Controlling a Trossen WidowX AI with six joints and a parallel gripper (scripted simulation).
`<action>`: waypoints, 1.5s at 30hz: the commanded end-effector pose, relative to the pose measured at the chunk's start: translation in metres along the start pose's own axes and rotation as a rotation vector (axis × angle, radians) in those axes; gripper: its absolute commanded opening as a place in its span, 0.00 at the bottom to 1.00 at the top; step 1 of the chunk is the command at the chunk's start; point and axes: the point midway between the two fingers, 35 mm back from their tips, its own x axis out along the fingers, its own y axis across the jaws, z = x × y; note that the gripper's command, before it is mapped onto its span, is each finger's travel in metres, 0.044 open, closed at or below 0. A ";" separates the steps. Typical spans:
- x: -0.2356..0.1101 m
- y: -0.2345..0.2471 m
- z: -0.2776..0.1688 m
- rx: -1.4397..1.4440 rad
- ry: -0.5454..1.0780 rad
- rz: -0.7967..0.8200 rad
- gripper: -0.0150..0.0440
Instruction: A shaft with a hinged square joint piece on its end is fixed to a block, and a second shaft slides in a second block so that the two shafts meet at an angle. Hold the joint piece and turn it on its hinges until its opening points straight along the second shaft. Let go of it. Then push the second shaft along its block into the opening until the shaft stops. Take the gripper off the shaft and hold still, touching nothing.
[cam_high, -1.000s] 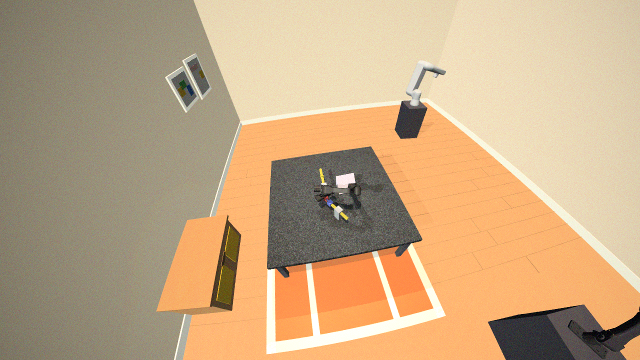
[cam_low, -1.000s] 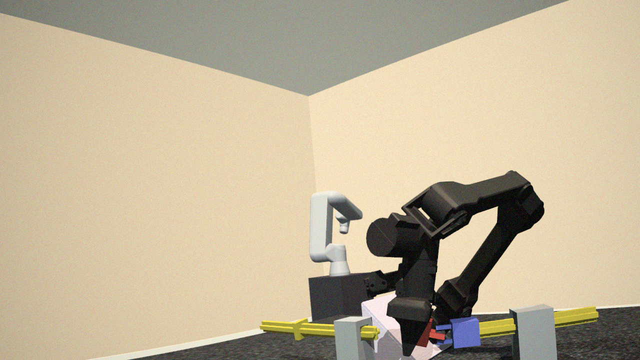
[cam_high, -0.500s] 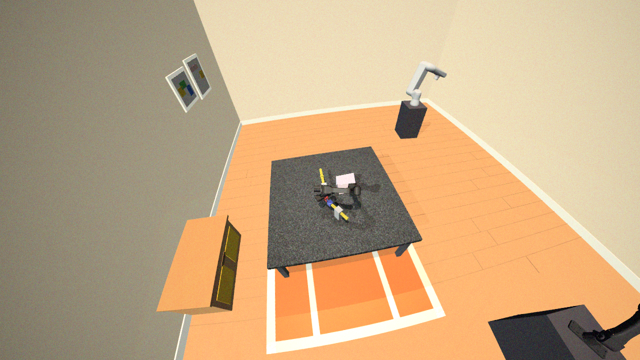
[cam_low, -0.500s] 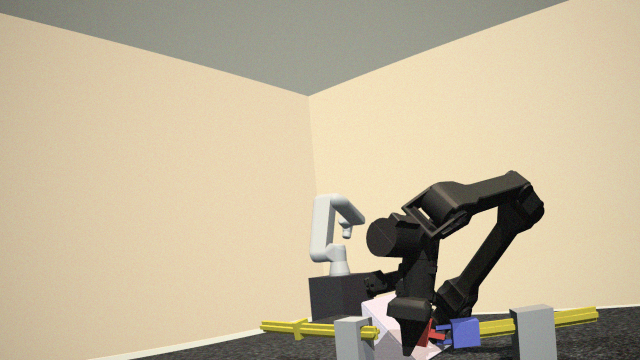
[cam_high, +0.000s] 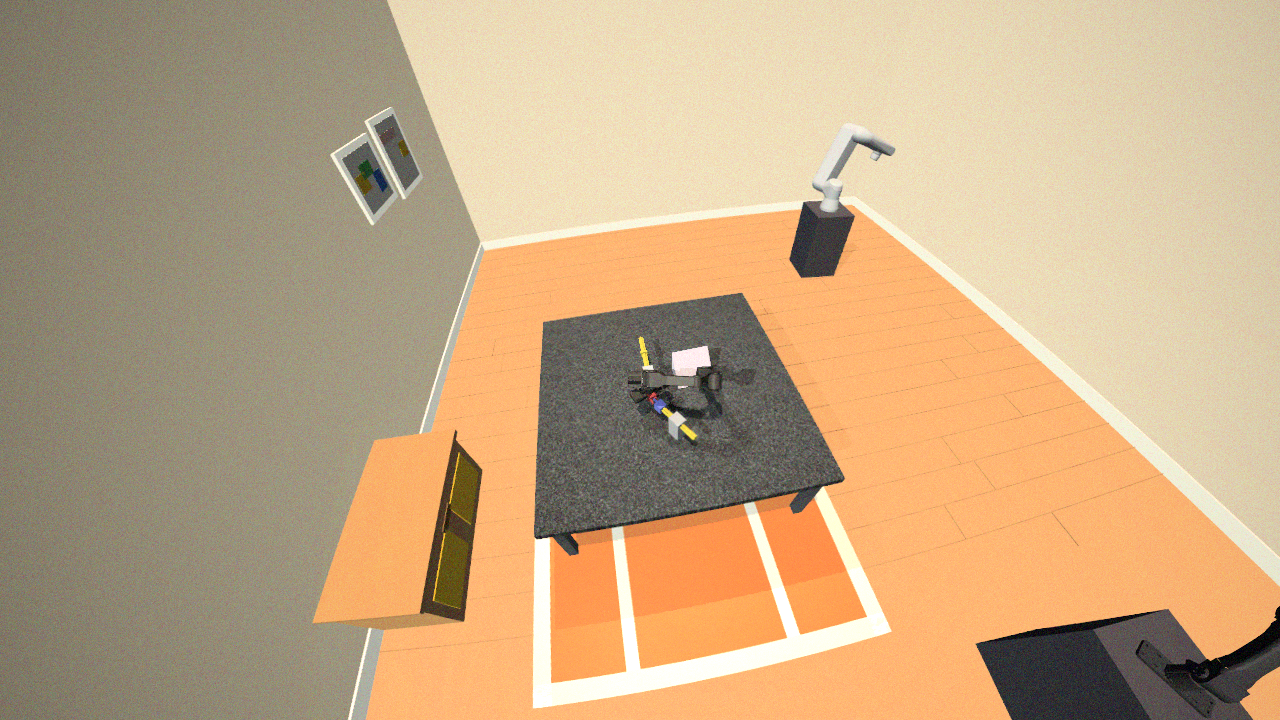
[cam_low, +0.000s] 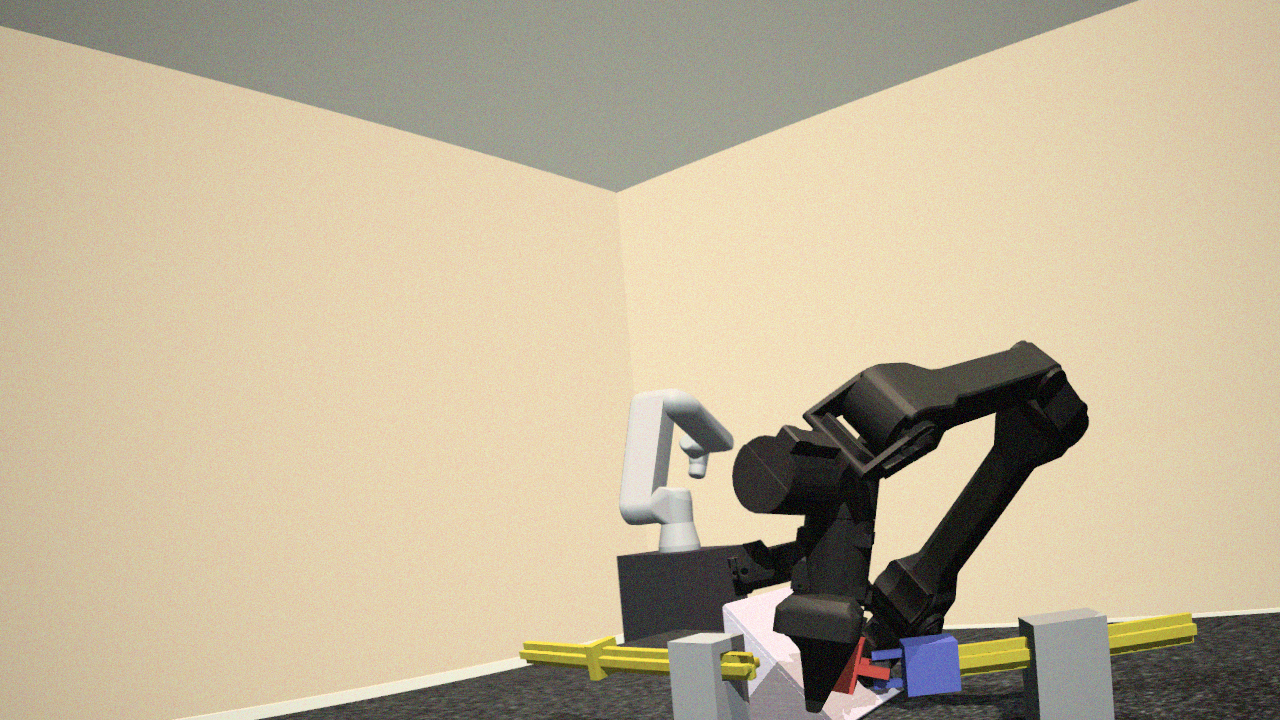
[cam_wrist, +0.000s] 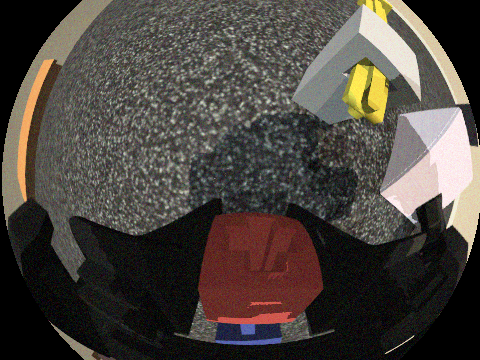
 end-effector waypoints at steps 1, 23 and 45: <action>0.000 0.000 0.000 0.001 0.002 0.002 0.56; 0.000 0.000 0.000 0.000 0.000 0.000 0.25; 0.008 -0.012 -0.002 0.250 0.163 -0.032 0.25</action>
